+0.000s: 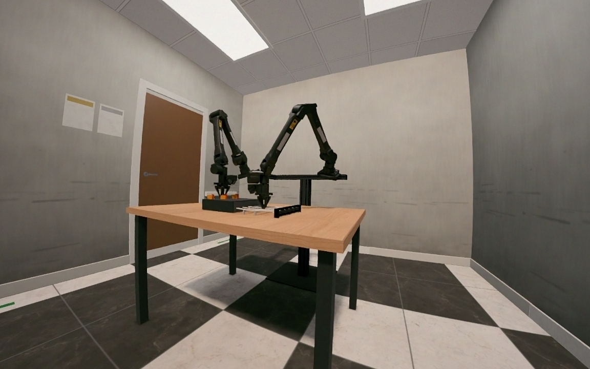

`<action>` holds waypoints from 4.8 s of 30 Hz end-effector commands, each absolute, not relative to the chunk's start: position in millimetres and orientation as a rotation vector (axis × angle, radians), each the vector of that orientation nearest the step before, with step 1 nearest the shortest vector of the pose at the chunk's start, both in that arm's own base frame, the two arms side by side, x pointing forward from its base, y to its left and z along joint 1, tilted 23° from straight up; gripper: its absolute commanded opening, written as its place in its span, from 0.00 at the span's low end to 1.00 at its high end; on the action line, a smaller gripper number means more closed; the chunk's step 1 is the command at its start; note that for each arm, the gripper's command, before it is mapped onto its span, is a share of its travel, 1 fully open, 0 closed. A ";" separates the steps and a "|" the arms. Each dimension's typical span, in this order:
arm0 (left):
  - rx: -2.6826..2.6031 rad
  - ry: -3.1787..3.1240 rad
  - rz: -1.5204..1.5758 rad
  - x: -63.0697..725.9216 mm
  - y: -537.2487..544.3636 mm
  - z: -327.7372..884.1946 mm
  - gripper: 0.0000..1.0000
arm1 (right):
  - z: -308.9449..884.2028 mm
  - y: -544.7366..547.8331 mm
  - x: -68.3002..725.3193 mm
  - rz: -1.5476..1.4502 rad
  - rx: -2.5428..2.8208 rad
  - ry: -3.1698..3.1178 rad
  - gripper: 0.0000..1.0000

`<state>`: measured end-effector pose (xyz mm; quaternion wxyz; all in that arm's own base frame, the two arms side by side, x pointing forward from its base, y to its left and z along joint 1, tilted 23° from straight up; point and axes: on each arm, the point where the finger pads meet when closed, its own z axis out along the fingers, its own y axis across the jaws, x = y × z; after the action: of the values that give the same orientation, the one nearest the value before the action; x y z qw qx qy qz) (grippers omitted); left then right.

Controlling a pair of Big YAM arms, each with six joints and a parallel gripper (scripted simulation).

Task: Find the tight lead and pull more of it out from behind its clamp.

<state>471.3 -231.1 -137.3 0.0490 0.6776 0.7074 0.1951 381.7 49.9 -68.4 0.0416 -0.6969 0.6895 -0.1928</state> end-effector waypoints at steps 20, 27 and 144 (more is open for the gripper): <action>2.059 2.143 0.594 474.0 -234.4 -133.2 0.00 | -65.8 49.9 391.8 -0.608 -2.102 2.102 0.15; 2.059 2.143 0.594 474.0 -234.4 -133.2 0.00 | -66.2 50.2 390.8 -0.608 -2.102 2.102 0.06; 2.042 2.171 0.610 467.0 -220.8 -103.7 0.00 | -31.6 57.7 374.7 -0.602 -2.110 2.107 0.05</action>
<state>464.1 -233.1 -115.0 0.0516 0.6784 0.7062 0.1960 375.4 50.8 -63.5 0.0384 -0.6933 0.6946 -0.1882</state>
